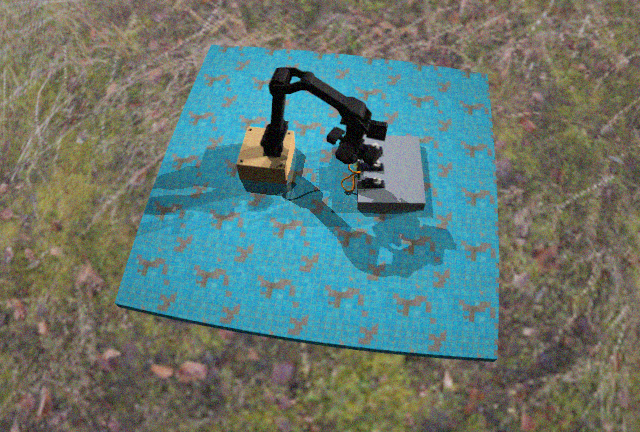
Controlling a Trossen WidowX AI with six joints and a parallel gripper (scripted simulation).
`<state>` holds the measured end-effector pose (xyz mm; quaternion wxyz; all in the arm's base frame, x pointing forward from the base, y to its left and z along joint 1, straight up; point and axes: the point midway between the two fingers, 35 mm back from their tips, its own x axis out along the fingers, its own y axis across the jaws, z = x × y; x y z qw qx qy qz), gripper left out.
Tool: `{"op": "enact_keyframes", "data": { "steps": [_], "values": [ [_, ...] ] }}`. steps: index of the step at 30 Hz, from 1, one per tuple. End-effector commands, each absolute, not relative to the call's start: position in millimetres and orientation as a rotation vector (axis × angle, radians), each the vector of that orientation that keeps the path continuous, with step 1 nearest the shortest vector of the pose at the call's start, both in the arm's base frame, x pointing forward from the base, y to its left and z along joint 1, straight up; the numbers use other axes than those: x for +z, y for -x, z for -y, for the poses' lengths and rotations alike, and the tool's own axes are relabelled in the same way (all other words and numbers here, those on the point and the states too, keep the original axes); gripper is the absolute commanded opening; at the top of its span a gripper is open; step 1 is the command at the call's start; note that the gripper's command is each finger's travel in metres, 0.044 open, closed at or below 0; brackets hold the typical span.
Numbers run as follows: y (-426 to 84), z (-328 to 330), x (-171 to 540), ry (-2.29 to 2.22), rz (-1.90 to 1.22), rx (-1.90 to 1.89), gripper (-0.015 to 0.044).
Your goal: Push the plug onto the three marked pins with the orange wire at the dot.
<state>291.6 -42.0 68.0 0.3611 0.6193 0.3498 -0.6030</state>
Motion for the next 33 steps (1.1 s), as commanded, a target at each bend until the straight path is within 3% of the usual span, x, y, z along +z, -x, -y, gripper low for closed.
{"op": "enact_keyframes", "data": {
  "steps": [1, 28, 33],
  "values": [
    [-283, 36, 66, -1.682, -0.816, -1.640, 0.0000],
    [-230, 6, 54, -2.196, -0.102, -2.147, 0.0000],
    [-231, 6, 40, -2.199, -0.095, -2.151, 0.0000]
  ]
}}
